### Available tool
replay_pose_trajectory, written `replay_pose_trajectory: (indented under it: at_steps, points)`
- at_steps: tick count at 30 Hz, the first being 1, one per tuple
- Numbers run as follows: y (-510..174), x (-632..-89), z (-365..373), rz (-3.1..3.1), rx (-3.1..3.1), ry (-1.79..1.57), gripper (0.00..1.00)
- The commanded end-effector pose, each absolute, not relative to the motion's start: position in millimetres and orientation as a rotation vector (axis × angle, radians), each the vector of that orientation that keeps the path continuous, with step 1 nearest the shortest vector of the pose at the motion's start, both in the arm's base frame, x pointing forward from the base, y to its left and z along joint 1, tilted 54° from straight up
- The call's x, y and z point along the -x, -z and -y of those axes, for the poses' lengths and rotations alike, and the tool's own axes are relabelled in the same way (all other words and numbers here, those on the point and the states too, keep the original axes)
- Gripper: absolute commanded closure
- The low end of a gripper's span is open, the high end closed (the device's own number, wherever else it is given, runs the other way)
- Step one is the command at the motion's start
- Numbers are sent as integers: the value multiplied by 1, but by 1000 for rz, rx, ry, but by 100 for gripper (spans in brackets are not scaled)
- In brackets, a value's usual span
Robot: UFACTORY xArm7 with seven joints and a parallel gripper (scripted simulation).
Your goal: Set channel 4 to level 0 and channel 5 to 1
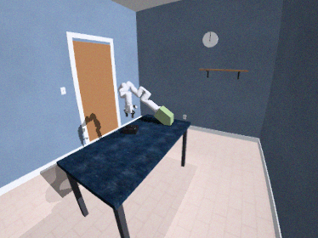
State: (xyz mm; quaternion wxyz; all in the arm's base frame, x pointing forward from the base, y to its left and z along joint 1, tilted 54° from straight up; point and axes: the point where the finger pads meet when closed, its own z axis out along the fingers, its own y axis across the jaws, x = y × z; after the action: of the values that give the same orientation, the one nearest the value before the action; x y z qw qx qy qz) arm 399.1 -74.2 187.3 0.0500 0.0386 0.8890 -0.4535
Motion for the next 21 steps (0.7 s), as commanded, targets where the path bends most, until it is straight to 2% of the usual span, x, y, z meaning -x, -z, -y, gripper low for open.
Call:
replay_pose_trajectory:
  at_steps: [1,21]
  points:
    - [-188,-400,73,-2692,-152,1370,0]
    - [-177,-393,98,-2253,-1006,1116,0]
